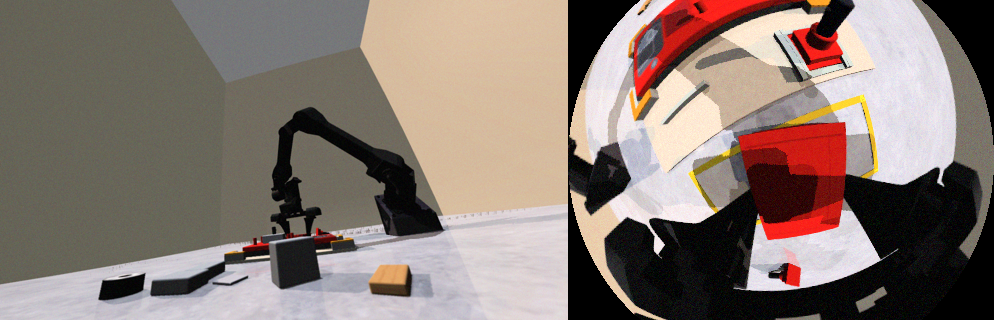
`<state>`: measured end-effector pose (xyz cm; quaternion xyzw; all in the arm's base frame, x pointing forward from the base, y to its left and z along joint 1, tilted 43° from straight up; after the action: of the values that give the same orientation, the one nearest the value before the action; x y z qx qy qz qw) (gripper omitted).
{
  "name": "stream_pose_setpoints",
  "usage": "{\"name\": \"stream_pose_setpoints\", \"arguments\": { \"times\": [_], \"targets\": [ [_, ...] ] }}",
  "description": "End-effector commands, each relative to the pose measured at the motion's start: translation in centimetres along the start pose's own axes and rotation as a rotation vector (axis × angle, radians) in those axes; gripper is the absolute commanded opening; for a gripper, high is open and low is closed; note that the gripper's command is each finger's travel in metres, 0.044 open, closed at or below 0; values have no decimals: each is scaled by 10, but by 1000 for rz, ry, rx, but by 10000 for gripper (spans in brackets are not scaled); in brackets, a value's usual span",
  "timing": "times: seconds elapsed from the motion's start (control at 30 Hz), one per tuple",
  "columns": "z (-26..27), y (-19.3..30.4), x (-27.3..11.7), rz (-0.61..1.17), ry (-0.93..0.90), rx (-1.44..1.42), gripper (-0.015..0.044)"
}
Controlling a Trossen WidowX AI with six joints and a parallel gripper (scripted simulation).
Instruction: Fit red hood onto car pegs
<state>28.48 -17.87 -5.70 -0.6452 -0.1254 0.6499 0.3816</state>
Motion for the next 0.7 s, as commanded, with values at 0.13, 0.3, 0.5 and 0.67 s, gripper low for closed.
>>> {"name": "stream_pose_setpoints", "arguments": {
  "times": [0.13, 0.3, 0.5, 0.67],
  "targets": [
    [0, 0, -3, 0, 0, 0, 144],
    [0, 0, -11, 1, 0, 0, 12],
    [0, 0, -27, 1, 0, 0, 0],
    [0, 0, -43, 2, 0, 0, 0]
  ]
}}
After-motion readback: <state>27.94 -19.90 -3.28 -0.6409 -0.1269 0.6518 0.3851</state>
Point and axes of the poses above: the point midway between the two fingers, 35 mm back from their tips, its own x axis out along the fingers, its own z axis across the jaws, y = z × x, the point moved 7 cm from there along -x, back along the fingers, and after that the axes turned 1 degree about -x, right-handed, at the moved point
